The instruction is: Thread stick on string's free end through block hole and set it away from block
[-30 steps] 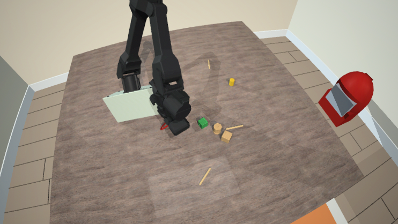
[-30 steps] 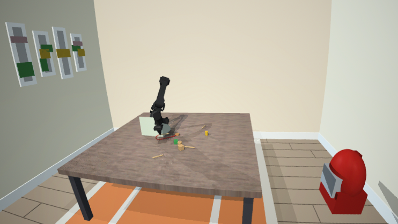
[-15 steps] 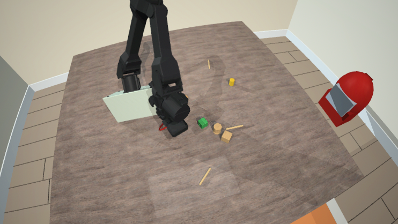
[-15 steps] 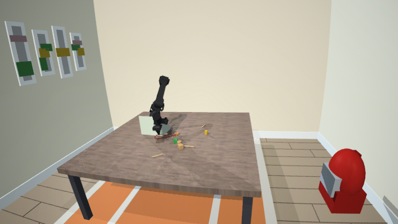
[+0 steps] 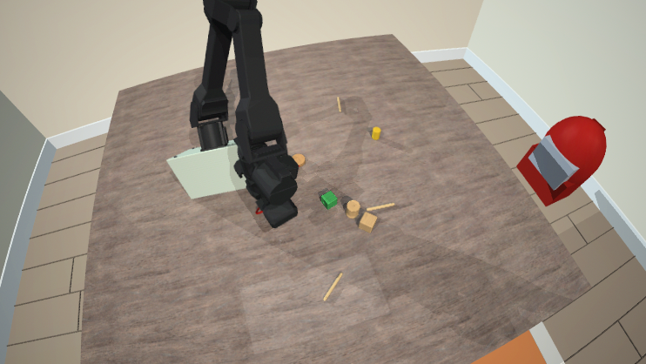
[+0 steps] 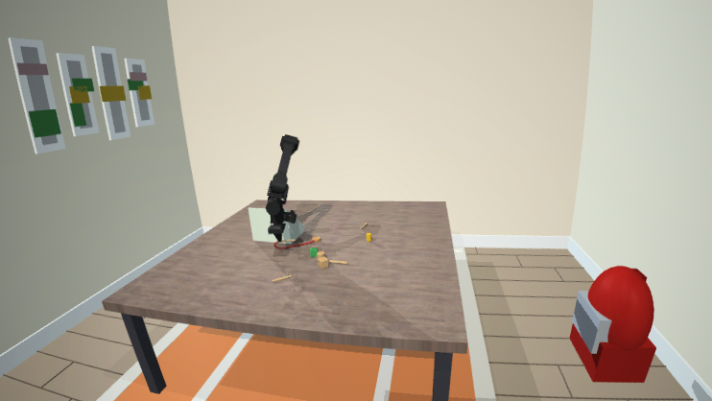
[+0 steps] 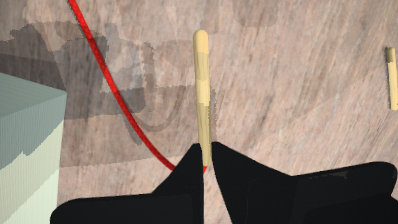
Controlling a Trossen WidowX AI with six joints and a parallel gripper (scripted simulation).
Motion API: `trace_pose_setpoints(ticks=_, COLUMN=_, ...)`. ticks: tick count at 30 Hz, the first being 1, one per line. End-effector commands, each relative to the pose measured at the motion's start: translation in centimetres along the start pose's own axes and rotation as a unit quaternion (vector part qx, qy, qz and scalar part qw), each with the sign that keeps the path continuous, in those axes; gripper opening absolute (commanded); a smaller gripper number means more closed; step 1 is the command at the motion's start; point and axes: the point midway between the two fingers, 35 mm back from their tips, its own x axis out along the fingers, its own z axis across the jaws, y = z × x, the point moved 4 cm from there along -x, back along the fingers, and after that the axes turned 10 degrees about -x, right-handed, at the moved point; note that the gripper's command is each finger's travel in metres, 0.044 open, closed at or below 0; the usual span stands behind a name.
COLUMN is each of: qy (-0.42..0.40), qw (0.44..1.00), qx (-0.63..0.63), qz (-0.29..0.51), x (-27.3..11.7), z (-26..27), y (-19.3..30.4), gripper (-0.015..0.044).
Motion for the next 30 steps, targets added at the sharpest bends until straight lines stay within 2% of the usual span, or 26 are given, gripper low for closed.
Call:
trace_pose_setpoints(ticks=1, qy=-0.004, qw=1.000, qx=0.000, qz=0.002, x=0.2, z=0.2, y=0.6, gripper=0.0000)
trace_pose_setpoints(ticks=30, qy=-0.007, qw=1.000, qx=0.001, qz=0.003, x=0.3, z=1.0, y=4.2, gripper=0.0000)
